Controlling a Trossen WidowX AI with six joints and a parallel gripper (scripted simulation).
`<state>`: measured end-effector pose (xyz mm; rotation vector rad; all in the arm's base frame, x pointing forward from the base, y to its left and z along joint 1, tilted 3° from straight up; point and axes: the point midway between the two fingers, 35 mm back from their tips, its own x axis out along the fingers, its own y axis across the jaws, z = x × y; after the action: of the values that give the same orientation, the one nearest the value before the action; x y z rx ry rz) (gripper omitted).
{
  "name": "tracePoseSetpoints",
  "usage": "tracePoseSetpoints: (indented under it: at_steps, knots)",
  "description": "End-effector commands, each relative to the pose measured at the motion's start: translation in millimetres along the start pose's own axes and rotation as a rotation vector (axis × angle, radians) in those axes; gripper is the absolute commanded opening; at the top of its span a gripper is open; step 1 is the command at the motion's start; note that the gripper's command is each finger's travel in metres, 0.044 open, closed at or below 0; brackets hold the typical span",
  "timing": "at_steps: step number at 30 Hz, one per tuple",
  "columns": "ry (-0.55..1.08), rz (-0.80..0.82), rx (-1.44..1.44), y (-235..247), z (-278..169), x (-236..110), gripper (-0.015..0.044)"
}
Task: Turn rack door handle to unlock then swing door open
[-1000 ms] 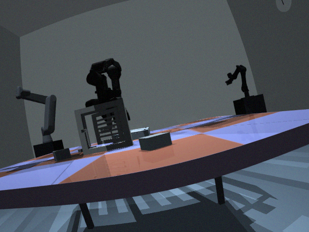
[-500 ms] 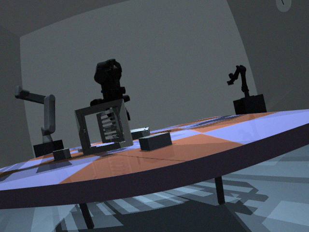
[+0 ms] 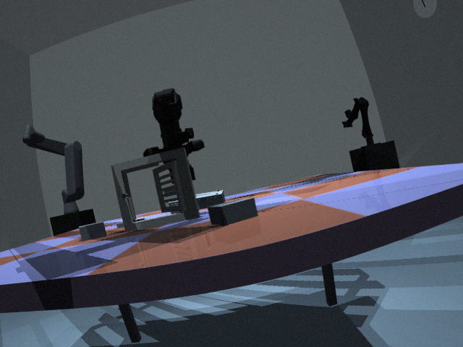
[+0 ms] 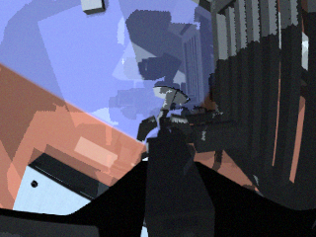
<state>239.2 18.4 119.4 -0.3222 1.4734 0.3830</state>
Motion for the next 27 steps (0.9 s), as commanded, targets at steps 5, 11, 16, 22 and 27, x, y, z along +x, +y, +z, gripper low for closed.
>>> tracePoseSetpoints:
  at_steps: [5, 11, 16, 22, 27]
  knots:
    - [-0.005, -0.005, 0.127, 13, 5, 0, 0.0014]
    - [-0.005, -0.004, 0.211, 22, 10, 0, 0.0014]
    - [-0.006, -0.003, 0.281, 30, 14, 0, 0.0014]
    - [-0.007, -0.001, 0.364, 39, 20, 0, 0.0014]
    - [-0.007, 0.0, 0.432, 46, 26, 0, 0.0014]
